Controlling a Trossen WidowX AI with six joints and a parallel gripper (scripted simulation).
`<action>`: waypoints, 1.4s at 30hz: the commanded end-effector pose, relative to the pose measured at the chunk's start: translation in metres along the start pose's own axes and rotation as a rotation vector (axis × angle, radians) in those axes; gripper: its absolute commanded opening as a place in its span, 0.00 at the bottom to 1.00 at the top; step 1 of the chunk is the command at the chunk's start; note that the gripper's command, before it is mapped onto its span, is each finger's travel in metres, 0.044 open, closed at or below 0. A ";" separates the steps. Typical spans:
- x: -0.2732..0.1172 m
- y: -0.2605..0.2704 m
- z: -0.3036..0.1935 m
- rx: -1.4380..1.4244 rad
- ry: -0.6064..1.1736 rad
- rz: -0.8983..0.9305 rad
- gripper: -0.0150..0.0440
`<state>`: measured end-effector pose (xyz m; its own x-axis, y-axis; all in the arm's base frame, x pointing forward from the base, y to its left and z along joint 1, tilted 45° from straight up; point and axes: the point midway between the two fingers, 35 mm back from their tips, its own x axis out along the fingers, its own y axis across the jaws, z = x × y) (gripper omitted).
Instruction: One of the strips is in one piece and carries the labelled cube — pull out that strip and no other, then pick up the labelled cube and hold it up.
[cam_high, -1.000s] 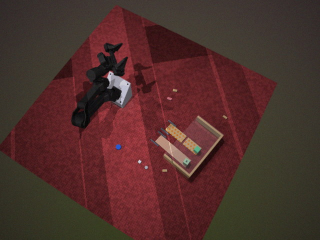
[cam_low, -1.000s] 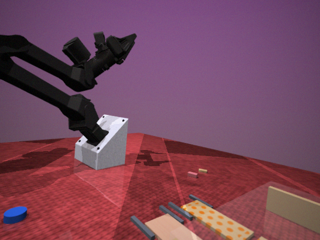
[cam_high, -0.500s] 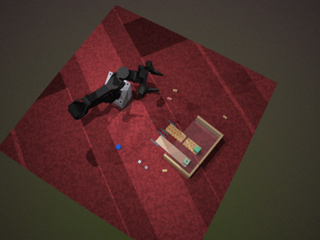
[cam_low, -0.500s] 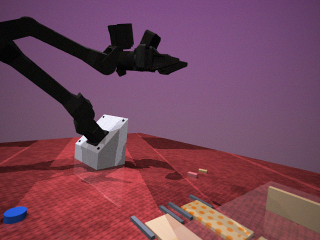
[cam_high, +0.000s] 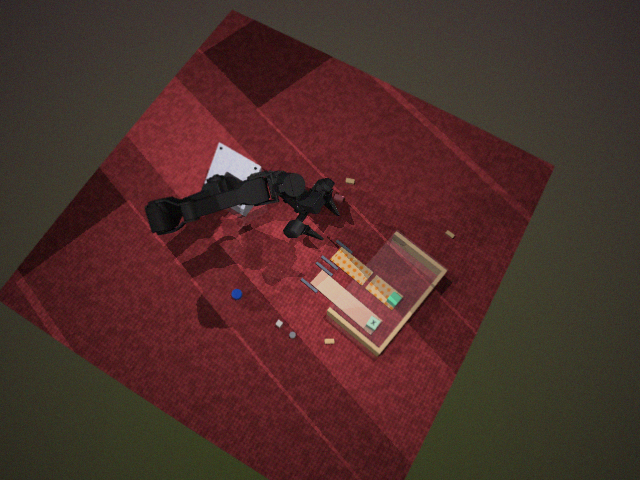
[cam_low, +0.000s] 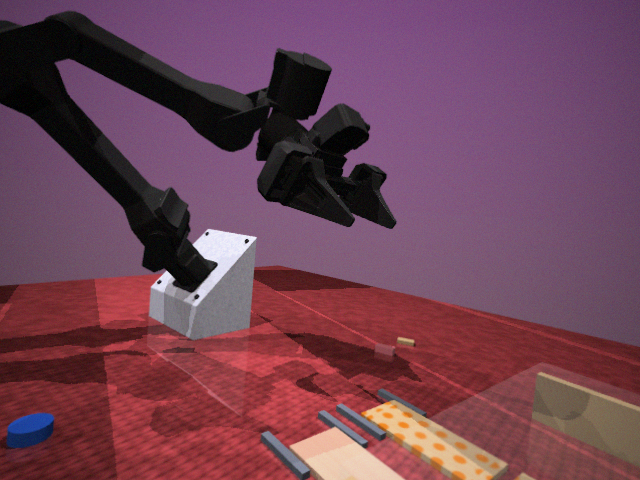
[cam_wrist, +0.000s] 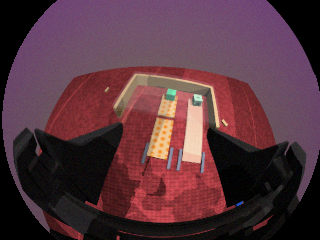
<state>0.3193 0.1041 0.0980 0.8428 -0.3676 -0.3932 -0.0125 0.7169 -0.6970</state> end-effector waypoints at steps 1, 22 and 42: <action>0.004 -0.004 -0.003 0.001 0.024 -0.015 0.93; 0.066 -0.022 -0.007 0.034 0.382 -0.024 0.49; 0.113 -0.088 -0.060 0.156 0.973 -0.097 0.25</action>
<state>0.3881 -0.0081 0.0793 0.1937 -0.6975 -0.6899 0.1167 0.7146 -0.6897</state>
